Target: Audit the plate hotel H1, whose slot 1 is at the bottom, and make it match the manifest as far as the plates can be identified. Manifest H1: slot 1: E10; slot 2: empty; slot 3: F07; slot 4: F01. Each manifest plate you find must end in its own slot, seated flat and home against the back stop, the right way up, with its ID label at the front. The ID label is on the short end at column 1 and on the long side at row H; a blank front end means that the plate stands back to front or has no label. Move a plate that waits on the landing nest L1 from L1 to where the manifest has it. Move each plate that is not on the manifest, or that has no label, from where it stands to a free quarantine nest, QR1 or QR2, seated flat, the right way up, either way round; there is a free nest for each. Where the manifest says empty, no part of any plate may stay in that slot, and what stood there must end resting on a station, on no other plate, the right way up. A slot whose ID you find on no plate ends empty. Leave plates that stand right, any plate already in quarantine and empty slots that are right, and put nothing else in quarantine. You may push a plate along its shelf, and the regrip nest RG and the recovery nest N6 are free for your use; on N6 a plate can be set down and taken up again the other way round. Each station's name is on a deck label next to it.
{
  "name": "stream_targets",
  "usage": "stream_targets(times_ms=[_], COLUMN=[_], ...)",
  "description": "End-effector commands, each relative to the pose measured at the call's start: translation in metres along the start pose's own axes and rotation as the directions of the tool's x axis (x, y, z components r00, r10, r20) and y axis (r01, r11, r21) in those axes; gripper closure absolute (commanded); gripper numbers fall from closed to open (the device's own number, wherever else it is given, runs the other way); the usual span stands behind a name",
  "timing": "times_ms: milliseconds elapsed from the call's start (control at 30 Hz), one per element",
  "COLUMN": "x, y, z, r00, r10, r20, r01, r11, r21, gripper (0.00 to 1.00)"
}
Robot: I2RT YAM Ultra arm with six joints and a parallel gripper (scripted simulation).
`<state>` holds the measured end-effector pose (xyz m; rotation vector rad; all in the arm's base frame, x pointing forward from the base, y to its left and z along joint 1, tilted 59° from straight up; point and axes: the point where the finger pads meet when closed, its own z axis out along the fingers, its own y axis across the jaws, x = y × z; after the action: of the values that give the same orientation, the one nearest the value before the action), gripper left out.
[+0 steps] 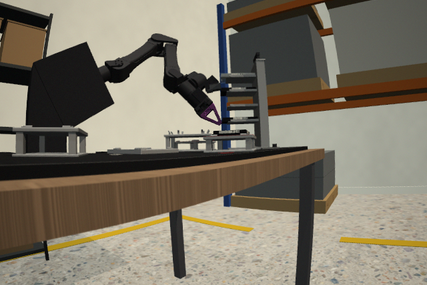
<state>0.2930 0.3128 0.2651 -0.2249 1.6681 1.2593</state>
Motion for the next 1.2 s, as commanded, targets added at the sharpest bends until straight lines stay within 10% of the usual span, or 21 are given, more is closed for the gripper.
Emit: stream_targets(times_ms=[0,1167], x=[-0.015,0.0], y=[0.0,0.0], z=[0.0,-0.014], r00=[0.999,0.999], r10=[-0.006,-0.006], r20=[0.041,0.041], r01=[0.006,0.006], r11=[1.0,1.0], r21=[0.004,0.004], gripper=[1.0,1.0])
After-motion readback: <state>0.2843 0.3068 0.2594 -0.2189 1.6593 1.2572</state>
